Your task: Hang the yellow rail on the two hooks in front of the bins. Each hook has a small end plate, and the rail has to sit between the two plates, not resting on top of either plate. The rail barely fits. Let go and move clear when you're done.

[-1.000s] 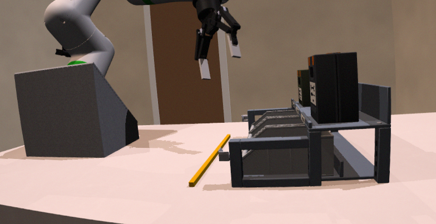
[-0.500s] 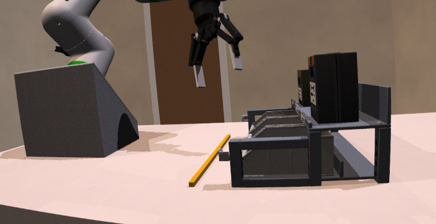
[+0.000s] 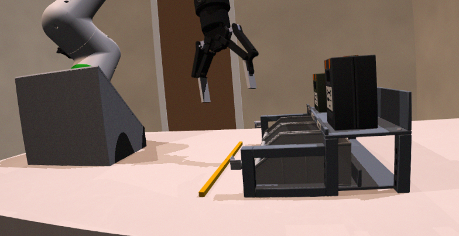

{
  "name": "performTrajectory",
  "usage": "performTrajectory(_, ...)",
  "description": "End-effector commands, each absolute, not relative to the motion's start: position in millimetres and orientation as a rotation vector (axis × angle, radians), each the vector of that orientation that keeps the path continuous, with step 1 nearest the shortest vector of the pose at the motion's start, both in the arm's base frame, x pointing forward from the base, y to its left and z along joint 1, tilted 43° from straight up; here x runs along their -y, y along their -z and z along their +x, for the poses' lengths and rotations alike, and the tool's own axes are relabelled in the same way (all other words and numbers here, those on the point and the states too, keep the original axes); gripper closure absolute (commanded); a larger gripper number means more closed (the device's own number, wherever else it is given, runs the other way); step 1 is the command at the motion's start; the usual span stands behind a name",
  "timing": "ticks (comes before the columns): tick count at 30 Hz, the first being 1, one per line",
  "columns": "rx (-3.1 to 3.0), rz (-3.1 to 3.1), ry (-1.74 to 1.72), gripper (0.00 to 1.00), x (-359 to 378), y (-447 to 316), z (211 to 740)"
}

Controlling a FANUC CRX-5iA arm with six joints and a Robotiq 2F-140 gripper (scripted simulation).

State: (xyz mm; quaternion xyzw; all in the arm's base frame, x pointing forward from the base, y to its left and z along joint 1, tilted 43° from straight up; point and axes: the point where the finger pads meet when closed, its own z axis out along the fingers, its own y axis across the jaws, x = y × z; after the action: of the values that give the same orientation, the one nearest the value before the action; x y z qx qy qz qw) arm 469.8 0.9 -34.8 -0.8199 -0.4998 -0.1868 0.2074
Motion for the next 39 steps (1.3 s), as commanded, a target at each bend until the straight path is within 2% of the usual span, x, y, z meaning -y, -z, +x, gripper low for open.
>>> performTrajectory(1, 1.541, -2.104, 0.577, 0.0, -0.8, 95.6, 464.1)
performTrajectory(13, 1.541, -2.104, 0.577, 0.0, -0.8, 95.6, 464.1)
performTrajectory(18, 1.691, -1.892, 0.634, 0.0, -0.8, 122.1, 461.5)
performTrajectory(39, 1.763, -1.776, 0.661, 0.0, -0.8, 112.2, 462.5)
